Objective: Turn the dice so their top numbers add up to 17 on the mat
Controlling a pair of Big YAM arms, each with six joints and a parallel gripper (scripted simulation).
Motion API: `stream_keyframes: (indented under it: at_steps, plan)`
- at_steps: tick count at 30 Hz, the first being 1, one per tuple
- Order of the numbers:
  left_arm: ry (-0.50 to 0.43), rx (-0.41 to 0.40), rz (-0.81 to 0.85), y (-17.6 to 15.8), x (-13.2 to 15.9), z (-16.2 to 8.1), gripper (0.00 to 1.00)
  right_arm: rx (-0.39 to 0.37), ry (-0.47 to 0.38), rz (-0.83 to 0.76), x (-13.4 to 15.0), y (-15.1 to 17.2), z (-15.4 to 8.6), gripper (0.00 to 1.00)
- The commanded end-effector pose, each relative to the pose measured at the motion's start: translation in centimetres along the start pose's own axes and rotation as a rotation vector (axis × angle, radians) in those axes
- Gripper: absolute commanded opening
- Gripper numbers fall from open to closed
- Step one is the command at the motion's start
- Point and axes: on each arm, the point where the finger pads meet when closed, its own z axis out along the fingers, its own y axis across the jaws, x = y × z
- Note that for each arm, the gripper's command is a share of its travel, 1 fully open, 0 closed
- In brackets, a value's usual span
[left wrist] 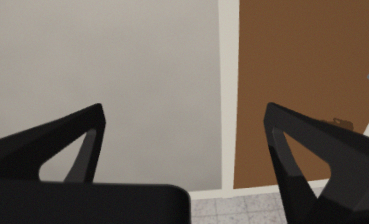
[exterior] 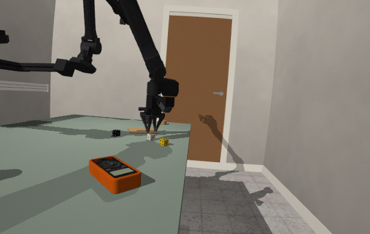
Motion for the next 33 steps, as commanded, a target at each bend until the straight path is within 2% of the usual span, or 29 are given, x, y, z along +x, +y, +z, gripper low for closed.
stream_keyframes:
  at_steps: [1, 20, 33]
  plan:
    - [-0.059, -0.010, -0.006, 0.43, -2.47, -1.06, 1.00, -0.010, -0.005, 0.002, -0.61, 0.13, 0.18, 0.39]
    - [-0.059, -0.010, -0.006, 0.43, -2.47, -1.06, 1.00, -0.021, -0.009, 0.005, -0.81, 0.50, -0.40, 0.39]
    - [-0.059, -0.010, -0.006, 0.43, -2.47, -1.06, 1.00, -0.018, -0.008, 0.005, -0.73, 0.42, 0.14, 0.39]
